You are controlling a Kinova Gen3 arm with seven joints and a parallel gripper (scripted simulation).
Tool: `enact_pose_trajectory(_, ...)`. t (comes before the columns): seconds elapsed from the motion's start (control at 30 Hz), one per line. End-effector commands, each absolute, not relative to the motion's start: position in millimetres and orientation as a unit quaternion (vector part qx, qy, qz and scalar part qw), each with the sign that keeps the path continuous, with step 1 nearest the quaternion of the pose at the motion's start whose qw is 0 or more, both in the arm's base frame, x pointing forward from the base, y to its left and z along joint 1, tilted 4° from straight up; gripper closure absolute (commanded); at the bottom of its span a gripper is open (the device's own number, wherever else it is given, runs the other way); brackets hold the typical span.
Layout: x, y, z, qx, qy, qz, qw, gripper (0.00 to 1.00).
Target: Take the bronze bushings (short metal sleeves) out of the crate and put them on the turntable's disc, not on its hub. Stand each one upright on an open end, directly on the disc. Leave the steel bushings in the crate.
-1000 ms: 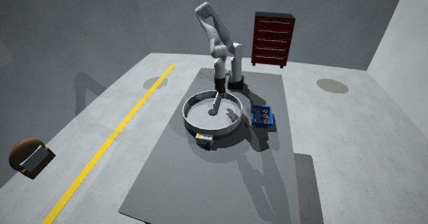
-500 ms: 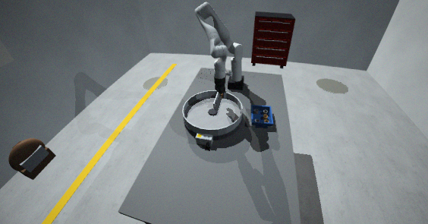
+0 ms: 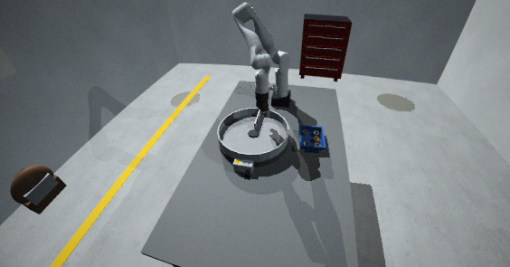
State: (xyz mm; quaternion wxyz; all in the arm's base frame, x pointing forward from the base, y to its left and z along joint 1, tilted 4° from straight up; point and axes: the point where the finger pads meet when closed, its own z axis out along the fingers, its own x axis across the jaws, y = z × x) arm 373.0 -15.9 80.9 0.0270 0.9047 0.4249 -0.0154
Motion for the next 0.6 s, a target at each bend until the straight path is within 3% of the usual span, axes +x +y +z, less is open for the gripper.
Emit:
enact_pose_trajectory(0.0,373.6,-16.2,82.5,0.903,0.428,-0.013,0.028,1.0)
enact_pose_trajectory(0.57,374.3,-17.5,58.1,0.903,0.428,-0.014,0.028,1.0)
